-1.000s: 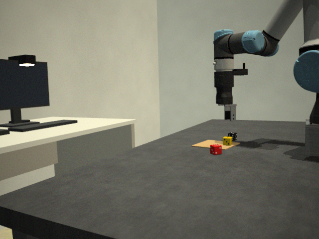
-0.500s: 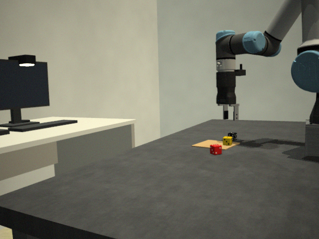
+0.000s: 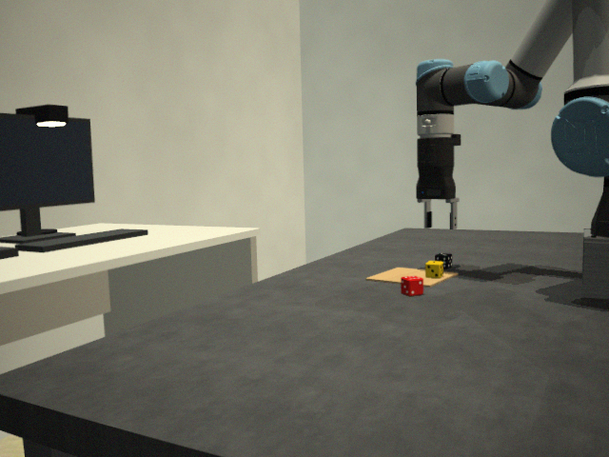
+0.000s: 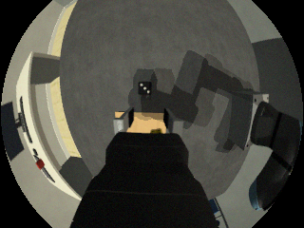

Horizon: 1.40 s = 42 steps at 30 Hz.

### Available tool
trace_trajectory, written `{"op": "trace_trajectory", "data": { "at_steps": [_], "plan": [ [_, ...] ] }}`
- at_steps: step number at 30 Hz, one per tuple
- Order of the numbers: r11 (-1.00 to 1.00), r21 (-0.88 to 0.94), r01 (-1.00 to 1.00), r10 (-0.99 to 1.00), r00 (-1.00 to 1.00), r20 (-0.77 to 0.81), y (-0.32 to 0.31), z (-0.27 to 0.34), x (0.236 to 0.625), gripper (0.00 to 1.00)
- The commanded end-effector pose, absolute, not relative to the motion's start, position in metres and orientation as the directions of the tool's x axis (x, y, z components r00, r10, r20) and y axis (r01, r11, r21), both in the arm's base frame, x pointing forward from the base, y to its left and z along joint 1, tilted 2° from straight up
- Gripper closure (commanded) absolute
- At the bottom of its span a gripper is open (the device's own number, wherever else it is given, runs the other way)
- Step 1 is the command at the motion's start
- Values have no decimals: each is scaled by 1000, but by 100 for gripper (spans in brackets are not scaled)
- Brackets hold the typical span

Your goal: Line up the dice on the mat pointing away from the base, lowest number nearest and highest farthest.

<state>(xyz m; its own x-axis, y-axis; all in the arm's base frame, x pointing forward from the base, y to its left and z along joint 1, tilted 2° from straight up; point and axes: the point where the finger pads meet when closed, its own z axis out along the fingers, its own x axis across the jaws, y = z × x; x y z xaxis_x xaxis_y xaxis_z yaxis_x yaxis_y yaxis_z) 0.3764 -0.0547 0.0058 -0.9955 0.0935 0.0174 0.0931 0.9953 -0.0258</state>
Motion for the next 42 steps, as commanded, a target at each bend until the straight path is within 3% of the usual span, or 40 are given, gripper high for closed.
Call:
{"op": "trace_trajectory", "data": {
  "at_steps": [1,13,16,30,42],
  "plan": [
    [999,-24,-42,-41,-999,20,-61,6,379,0],
    [925,-16,-381,-380,-925,26,-74,5,384,0],
    [923,-15,-386,-385,-923,27,-74,5,384,0],
    [682,-3,-731,-731,-682,31,-85,5,387,0],
    [465,5,-886,-885,-464,31,-91,4,387,0]
  ]
}}
